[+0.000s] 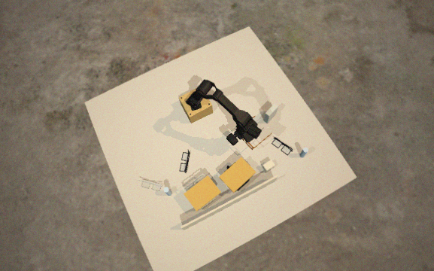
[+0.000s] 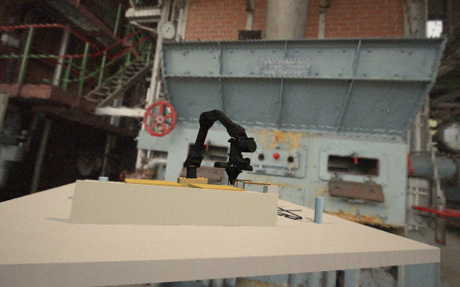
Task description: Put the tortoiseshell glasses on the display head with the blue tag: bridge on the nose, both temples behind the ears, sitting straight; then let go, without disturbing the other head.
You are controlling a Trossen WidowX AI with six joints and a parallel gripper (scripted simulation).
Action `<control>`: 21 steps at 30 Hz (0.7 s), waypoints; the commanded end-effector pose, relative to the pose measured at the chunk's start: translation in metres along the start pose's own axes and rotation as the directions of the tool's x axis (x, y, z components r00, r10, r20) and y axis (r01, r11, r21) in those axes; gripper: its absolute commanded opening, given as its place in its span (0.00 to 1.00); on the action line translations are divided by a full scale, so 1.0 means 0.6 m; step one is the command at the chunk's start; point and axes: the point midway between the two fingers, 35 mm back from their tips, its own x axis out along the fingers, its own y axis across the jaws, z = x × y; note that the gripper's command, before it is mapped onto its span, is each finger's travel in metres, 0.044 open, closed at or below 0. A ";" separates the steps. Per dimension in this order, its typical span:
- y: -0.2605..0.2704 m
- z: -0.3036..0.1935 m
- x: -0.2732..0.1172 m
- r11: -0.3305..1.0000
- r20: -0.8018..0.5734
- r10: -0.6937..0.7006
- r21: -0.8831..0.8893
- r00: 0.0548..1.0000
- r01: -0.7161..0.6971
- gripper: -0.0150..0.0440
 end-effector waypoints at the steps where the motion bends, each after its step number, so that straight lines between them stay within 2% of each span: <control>1: -0.001 -0.001 -0.027 1.000 0.011 0.001 0.007 1.000 -0.001 0.25; 21: -0.113 -0.089 -0.030 1.000 0.006 -0.005 0.007 1.000 0.005 0.25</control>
